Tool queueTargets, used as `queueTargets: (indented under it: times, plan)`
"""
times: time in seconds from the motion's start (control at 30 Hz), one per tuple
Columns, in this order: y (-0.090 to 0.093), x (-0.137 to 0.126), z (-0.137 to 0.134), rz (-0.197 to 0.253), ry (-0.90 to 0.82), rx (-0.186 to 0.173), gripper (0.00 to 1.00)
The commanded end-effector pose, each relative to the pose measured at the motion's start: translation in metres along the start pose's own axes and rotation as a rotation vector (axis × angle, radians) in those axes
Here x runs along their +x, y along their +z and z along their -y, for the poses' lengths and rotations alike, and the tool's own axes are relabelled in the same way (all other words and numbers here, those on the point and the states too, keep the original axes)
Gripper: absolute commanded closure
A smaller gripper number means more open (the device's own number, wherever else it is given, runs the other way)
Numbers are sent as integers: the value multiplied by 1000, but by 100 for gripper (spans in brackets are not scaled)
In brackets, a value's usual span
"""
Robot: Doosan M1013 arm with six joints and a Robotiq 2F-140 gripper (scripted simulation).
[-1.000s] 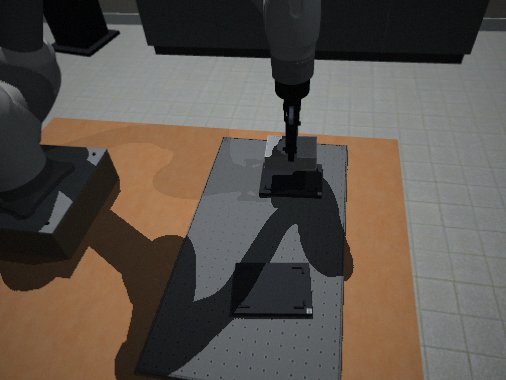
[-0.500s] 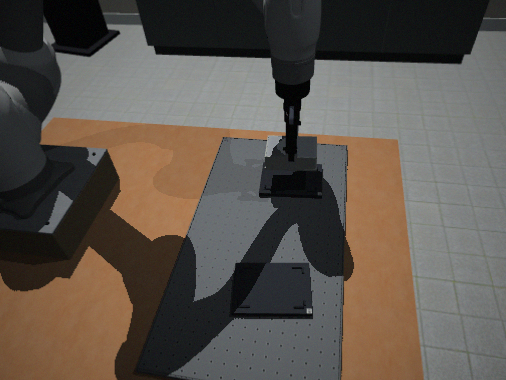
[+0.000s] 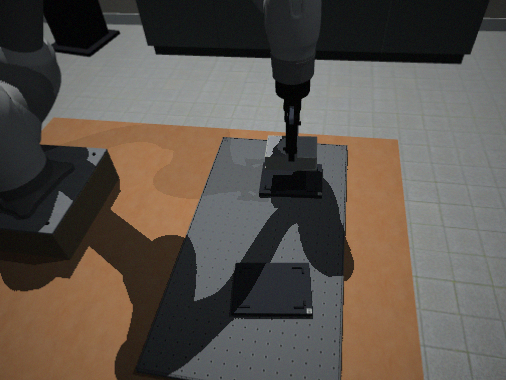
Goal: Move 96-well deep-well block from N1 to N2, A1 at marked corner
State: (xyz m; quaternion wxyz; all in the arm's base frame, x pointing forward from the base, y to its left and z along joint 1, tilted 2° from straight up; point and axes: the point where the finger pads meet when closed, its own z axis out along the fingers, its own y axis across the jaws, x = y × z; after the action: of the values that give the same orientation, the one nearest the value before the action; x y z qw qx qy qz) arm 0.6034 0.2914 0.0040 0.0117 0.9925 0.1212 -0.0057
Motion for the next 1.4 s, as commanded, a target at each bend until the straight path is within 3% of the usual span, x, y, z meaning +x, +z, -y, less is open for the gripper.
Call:
queueTargets:
  times: [0.0,1.37]
  plan:
    - [4,0,1,5,6,1,100]
    - [59,-1,-1,5,6,1,100]
